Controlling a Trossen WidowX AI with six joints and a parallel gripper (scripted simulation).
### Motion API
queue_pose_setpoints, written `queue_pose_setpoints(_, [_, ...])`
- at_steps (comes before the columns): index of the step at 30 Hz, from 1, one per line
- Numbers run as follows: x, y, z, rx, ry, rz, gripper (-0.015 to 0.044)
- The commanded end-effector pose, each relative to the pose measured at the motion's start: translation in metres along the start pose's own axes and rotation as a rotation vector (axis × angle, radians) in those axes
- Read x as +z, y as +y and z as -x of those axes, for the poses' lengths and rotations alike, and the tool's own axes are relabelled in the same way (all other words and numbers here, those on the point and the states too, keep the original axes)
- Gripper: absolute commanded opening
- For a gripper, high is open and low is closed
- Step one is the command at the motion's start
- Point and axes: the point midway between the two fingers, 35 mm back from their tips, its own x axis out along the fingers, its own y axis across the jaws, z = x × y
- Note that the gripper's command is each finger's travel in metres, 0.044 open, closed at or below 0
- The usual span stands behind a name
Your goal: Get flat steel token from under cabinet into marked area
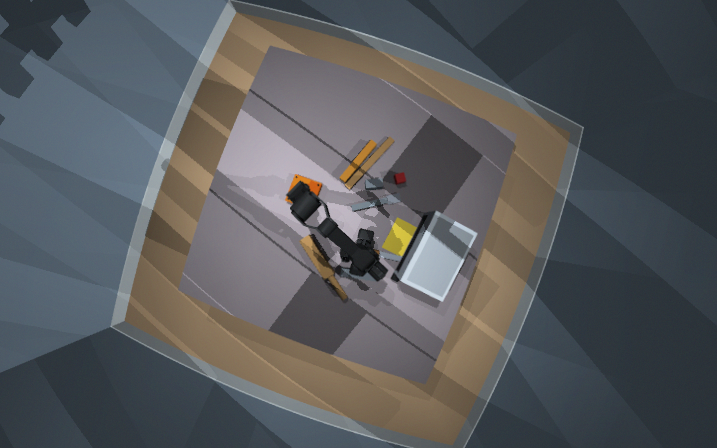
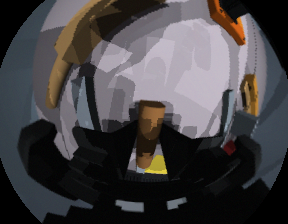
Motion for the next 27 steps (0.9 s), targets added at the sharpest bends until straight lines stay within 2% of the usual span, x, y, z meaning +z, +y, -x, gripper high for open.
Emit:
queue_pose_setpoints(1, [-0.006,0.0,0.0,0.002,0.001,-0.001,0.0])
queue_pose_setpoints(27, [-0.034,0.001,0.001,0.002,0.003,-0.001,0.0])
